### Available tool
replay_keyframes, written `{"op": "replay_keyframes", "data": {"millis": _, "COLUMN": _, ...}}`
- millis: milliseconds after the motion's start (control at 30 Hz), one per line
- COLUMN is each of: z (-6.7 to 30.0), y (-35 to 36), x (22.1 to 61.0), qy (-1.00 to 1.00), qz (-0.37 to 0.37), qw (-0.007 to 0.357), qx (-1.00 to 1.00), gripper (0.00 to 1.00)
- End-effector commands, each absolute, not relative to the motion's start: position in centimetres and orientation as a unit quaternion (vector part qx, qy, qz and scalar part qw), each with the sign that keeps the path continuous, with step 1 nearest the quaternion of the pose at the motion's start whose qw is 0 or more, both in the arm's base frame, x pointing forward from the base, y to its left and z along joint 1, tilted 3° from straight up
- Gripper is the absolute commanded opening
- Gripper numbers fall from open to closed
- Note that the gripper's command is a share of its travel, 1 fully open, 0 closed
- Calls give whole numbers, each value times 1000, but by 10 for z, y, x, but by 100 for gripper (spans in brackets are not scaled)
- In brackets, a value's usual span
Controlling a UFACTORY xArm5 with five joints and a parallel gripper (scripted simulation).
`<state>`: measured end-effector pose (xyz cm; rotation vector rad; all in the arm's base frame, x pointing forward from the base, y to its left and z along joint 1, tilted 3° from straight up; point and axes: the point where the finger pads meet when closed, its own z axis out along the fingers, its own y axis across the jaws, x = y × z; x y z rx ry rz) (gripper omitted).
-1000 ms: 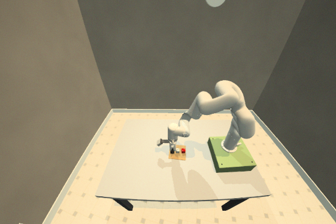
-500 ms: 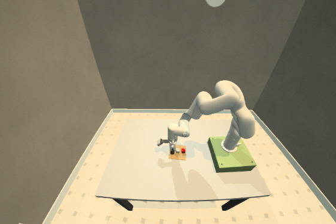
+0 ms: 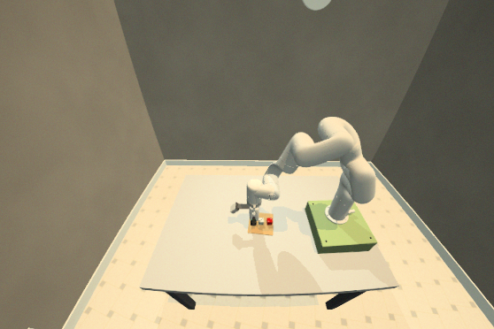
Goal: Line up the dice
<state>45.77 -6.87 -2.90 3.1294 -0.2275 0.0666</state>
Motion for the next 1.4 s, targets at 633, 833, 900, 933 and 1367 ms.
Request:
{"op": "replay_keyframes", "data": {"millis": 633, "z": 51, "y": -68, "x": 456, "qy": -72, "qz": 24, "qw": 2, "qx": 997, "gripper": 47}}
{"op": "replay_keyframes", "data": {"millis": 833, "z": 52, "y": -68, "x": 456, "qy": -72, "qz": 24, "qw": 2, "qx": 997, "gripper": 100}}
{"op": "replay_keyframes", "data": {"millis": 900, "z": 52, "y": -68, "x": 456, "qy": -72, "qz": 24, "qw": 2, "qx": 997, "gripper": 100}}
{"op": "replay_keyframes", "data": {"millis": 933, "z": 52, "y": -68, "x": 456, "qy": -72, "qz": 24, "qw": 2, "qx": 997, "gripper": 100}}
{"op": "replay_keyframes", "data": {"millis": 1367, "z": 52, "y": -68, "x": 456, "qy": -72, "qz": 24, "qw": 2, "qx": 997, "gripper": 100}}
